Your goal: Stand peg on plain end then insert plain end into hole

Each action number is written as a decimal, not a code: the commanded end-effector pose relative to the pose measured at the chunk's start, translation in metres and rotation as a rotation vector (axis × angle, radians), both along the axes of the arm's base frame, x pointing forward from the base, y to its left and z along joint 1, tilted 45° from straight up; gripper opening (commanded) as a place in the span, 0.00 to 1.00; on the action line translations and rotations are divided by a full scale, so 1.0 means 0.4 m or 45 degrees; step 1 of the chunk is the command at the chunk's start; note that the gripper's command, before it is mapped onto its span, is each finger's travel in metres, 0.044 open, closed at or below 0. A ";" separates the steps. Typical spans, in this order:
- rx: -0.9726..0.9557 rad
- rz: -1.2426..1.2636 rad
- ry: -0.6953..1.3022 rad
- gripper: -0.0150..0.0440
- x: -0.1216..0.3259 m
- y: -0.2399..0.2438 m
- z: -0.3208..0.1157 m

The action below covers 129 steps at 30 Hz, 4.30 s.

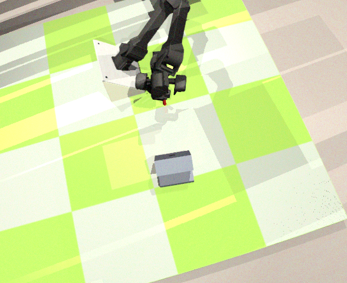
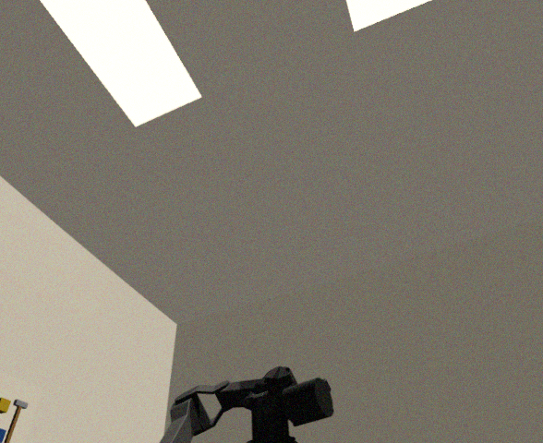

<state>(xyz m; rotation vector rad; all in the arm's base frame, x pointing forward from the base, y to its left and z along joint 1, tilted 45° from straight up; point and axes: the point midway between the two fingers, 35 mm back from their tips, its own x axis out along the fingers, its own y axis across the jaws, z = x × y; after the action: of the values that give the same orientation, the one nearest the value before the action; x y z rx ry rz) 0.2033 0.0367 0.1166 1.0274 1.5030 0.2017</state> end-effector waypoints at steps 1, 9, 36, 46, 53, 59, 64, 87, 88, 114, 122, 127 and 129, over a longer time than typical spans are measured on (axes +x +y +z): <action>0.007 -0.006 0.007 1.00 0.001 0.011 -0.012; 0.006 -0.006 0.006 1.00 0.007 0.034 -0.035; 0.007 0.001 -0.003 0.73 0.014 0.086 -0.083; 0.007 0.001 -0.003 0.32 0.014 0.086 -0.083; 0.007 0.001 -0.002 0.25 0.014 0.085 -0.082; 0.000 -0.001 0.000 0.25 0.014 0.059 -0.061; -0.004 -0.003 0.003 0.25 0.011 0.027 -0.034; -0.032 0.010 -0.043 0.25 0.006 -0.063 0.034; -0.039 0.012 -0.052 0.25 0.008 -0.064 0.031; -0.239 0.072 -0.292 0.25 0.057 -0.091 -0.019; -0.300 0.086 -0.367 0.25 0.073 -0.099 -0.030; -0.338 0.094 -0.413 0.25 0.084 -0.104 -0.035; -0.353 0.097 -0.432 0.25 0.089 -0.106 -0.037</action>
<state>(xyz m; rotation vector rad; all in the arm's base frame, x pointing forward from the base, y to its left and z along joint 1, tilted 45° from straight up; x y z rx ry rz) 0.2377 -0.0048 0.1042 0.7010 1.2343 0.2037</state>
